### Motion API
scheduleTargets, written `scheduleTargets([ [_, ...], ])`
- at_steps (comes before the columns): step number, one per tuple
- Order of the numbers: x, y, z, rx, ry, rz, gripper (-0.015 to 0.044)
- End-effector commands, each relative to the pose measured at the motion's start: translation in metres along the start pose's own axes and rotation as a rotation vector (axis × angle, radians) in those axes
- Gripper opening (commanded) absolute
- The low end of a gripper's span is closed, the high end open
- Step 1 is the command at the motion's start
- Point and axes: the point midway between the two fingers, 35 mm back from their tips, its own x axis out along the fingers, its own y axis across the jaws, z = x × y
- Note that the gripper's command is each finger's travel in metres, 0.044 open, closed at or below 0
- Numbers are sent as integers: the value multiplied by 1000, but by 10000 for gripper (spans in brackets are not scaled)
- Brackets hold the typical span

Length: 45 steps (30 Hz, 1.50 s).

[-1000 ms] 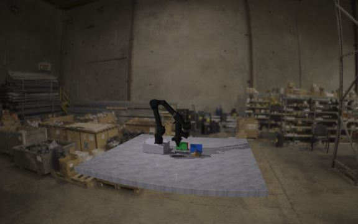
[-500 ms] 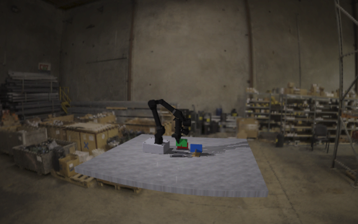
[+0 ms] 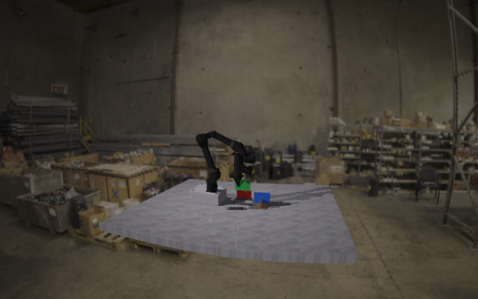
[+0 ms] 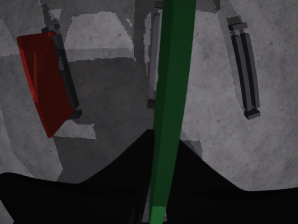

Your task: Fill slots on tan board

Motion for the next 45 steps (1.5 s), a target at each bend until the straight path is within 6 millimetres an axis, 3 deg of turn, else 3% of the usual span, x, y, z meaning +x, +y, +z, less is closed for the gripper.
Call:
scheduleTargets([
  [1,-7,0,1,3,-4,-3,0],
  [45,-14,26,109,-59,-14,-2,0],
])
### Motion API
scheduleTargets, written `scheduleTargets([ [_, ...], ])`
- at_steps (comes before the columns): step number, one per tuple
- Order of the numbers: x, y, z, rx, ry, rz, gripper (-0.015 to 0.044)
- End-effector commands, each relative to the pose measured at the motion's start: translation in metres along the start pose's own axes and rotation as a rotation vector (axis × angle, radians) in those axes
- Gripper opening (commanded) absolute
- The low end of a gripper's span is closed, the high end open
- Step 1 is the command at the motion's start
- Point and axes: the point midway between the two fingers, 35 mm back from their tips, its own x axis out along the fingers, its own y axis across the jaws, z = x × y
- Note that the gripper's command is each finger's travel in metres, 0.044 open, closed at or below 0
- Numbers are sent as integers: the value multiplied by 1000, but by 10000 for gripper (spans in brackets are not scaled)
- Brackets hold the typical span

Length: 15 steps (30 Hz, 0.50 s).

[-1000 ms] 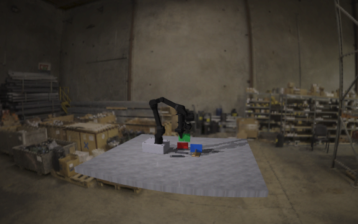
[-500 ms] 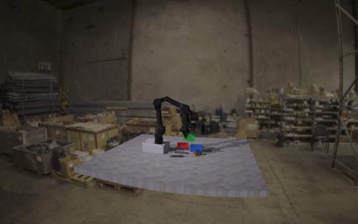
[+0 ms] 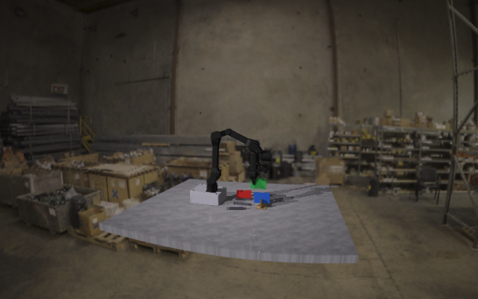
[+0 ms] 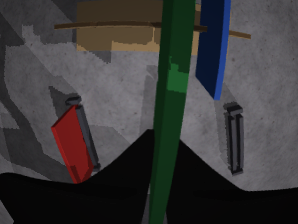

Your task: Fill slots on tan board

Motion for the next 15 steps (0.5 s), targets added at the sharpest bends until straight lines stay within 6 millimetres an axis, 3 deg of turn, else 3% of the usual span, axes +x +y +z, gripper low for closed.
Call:
scheduleTargets([
  [1,1,3,14,-10,-4,-3,0],
  [9,5,8,31,-19,-4,-2,0],
  [15,12,8,33,-20,-4,-2,0],
])
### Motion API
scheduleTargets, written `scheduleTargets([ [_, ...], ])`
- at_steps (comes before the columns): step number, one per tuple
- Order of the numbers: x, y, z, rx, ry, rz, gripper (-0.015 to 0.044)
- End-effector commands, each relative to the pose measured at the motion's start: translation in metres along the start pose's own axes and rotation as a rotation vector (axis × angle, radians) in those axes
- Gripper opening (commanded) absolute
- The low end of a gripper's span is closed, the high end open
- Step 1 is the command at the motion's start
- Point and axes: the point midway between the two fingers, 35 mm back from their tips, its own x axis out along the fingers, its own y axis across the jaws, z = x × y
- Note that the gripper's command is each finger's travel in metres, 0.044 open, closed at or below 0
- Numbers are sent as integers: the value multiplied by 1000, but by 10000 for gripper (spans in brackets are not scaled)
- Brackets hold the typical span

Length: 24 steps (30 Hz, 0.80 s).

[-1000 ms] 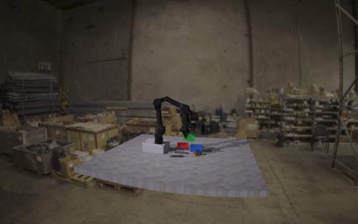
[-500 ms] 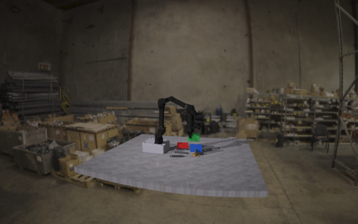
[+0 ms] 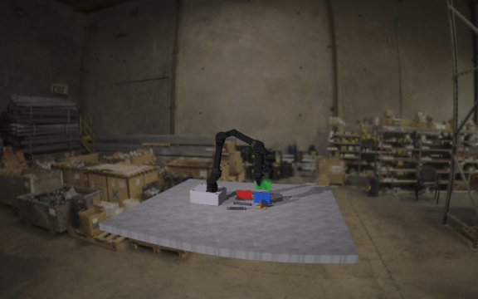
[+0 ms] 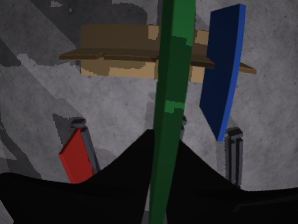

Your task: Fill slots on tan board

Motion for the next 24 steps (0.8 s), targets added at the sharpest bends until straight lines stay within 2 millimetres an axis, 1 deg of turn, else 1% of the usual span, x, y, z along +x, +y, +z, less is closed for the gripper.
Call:
scheduleTargets([
  [1,8,0,3,-5,-2,-3,0],
  [10,30,0,3,-5,-2,-3,0],
  [24,35,0,3,-5,-2,-3,0],
])
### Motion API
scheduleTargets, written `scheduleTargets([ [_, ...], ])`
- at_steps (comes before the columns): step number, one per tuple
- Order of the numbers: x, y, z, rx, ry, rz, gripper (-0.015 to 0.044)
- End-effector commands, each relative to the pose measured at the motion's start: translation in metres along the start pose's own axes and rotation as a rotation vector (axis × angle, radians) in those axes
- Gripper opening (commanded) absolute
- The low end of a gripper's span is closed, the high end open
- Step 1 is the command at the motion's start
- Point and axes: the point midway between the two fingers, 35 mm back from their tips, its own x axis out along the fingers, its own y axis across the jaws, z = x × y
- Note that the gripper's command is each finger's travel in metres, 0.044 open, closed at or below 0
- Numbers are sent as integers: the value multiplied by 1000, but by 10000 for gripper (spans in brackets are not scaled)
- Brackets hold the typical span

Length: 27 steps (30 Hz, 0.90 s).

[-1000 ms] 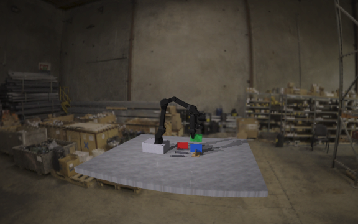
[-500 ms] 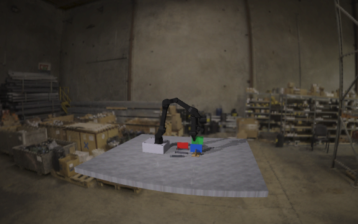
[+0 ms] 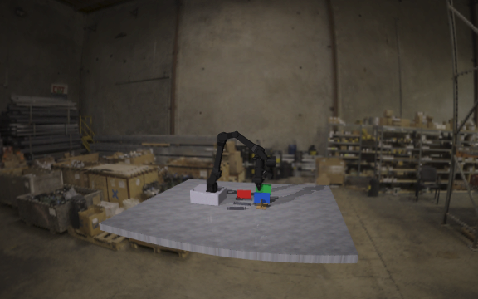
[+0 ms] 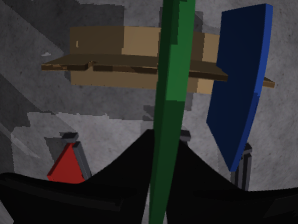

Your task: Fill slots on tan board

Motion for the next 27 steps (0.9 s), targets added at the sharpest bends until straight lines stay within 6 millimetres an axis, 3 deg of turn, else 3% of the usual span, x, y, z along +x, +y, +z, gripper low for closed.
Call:
scheduleTargets([
  [1,3,-1,0,-3,-1,-3,0],
  [27,18,-1,0,-3,-1,-3,0],
])
